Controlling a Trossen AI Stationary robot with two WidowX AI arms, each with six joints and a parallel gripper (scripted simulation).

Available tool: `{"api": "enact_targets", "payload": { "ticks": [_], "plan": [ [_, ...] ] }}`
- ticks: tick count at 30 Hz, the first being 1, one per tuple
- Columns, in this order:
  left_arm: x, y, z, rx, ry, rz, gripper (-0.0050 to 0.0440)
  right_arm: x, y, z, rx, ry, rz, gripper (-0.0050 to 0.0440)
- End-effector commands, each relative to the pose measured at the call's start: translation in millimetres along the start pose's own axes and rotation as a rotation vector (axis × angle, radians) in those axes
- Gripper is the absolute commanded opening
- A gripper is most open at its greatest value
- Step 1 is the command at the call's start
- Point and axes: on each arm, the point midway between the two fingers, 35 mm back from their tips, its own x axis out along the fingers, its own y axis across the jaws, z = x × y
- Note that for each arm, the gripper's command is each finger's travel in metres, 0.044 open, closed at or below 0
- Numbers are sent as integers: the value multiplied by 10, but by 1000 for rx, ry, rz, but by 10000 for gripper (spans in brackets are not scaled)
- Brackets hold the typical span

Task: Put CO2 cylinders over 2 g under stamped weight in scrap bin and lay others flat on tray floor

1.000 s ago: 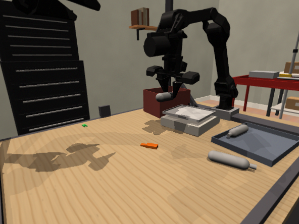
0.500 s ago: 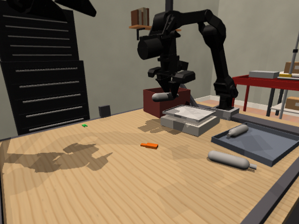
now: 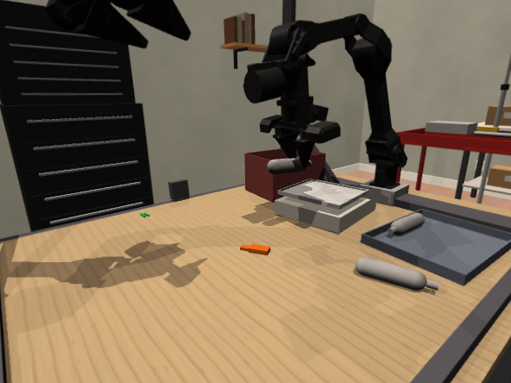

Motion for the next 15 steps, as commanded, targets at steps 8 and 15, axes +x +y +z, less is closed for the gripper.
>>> {"api": "enact_targets", "payload": {
  "ticks": [8,15],
  "plan": [
    [70,56,627,1,36,2,-50,1014,29,346,36,48,-91,440],
    [236,80,1083,1,33,4,-50,1780,425,560,89,12,-163,440]
  ]
}}
